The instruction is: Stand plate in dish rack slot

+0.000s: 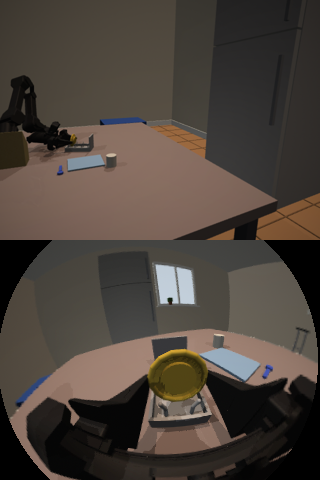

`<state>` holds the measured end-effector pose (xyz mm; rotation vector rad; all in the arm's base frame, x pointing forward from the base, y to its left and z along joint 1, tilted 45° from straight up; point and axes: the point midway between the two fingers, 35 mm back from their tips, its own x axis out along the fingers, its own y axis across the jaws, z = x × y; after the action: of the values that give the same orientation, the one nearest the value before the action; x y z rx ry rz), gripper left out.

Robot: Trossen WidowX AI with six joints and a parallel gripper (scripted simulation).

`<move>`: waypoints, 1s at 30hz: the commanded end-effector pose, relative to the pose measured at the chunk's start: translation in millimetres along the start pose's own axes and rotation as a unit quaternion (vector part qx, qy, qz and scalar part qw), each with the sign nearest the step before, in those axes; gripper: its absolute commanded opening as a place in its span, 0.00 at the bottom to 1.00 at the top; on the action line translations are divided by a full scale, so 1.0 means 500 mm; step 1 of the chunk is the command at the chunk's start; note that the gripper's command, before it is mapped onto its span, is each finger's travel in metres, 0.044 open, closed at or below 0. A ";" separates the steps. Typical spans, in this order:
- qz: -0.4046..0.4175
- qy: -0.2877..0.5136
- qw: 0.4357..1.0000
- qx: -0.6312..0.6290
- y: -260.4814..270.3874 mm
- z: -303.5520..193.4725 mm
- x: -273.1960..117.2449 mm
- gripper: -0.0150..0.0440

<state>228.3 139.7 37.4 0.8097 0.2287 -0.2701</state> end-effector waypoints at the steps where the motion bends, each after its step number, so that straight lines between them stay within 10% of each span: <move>1: -0.001 0.001 1.000 -0.003 -0.001 0.000 0.000 0.25; 18: 0.000 0.000 1.000 0.000 0.000 0.000 0.000 0.92; 30: -0.003 0.001 1.000 0.000 0.006 0.018 0.001 0.93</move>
<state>228.7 138.5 39.1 0.8078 0.2291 -0.2719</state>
